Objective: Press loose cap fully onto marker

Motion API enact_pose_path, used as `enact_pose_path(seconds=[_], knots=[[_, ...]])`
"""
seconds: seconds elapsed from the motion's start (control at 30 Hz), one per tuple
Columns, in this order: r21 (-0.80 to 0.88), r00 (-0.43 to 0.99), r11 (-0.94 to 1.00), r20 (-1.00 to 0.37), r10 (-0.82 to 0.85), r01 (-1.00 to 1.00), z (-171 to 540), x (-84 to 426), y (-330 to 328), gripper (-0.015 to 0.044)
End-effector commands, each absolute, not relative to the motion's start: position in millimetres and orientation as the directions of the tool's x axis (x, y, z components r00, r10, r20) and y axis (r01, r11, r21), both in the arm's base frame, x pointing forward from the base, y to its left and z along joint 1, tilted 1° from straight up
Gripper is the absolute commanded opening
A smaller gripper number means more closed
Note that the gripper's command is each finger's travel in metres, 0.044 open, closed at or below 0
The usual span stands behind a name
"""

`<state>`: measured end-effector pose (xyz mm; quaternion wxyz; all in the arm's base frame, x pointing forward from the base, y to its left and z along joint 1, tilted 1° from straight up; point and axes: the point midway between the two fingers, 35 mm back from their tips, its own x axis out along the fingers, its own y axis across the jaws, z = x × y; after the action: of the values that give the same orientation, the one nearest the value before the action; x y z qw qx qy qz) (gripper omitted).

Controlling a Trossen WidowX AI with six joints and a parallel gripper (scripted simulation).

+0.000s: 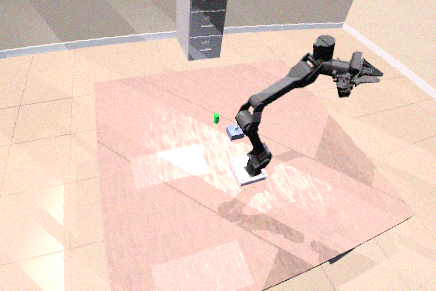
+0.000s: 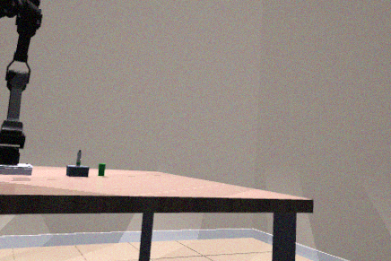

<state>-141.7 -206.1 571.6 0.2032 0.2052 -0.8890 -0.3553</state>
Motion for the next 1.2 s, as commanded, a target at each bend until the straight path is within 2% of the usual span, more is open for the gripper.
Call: enact_pose_path(seconds=[0.0, 0.3, 0.47, 0.6, 0.87, 1.17], knots=[[0.865, -0.702, 0.430, 0.137, -0.699, -0.259, 546, -103, -263, 0.0238], [0.996, -0.356, -0.048, -0.073, -0.932, -0.078, 481, 7, -339, 0.0238], [0.964, -0.151, -0.229, -0.209, -0.966, 0.135, 439, 77, -355, 0.0238], [0.895, 0.002, -0.303, -0.322, -0.947, 0.328, 405, 134, -353, 0.0238], [0.685, 0.238, -0.263, -0.545, -0.804, 0.679, 334, 237, -313, 0.0238], [0.377, 0.353, 0.062, -0.778, -0.519, 0.924, 254, 325, -227, 0.0238]])
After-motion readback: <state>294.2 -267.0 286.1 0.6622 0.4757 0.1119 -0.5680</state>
